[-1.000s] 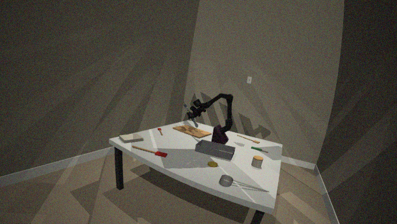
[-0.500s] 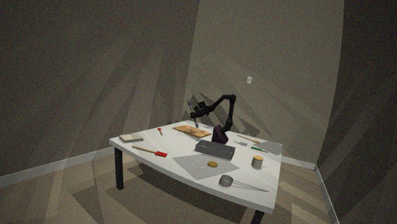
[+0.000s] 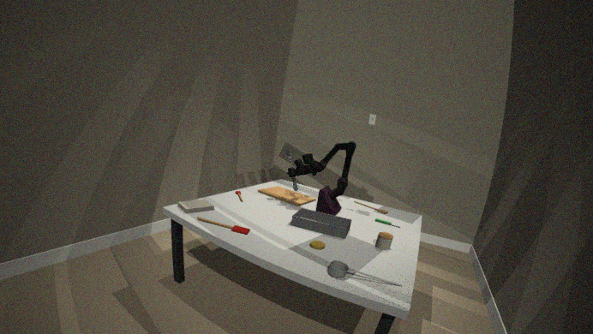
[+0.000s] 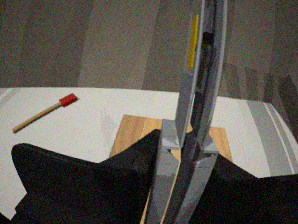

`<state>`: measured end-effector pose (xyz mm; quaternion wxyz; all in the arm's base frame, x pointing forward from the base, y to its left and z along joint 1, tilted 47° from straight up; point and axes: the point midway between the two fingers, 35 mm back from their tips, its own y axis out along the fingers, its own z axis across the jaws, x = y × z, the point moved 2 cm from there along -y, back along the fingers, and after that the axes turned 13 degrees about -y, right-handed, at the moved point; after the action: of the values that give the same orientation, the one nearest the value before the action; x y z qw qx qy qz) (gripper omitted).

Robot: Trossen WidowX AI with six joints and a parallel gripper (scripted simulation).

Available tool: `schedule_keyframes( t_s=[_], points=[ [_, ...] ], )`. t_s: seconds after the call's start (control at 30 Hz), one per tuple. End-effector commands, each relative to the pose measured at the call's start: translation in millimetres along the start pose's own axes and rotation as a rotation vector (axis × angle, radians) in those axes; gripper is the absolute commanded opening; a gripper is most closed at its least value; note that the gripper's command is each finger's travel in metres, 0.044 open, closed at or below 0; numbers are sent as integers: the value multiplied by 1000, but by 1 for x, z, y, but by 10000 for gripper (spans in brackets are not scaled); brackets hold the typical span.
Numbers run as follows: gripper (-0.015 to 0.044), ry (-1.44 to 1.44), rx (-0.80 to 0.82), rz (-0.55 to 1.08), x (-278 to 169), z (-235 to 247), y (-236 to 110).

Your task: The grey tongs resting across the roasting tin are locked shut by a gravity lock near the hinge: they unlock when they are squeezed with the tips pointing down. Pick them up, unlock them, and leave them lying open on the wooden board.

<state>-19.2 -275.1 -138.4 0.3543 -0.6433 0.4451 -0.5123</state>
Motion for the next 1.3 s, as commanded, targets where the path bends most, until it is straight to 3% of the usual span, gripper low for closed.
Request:
schedule_keyframes(
  t_s=[0.0, 1.03, 1.27],
  points=[
    [-150, 8, -8, -25, 6, -1, -2],
    [-150, 8, -8, -25, 6, -1, -2],
    [-150, 1, 4, 36, 8, 0, 9]
  ],
)
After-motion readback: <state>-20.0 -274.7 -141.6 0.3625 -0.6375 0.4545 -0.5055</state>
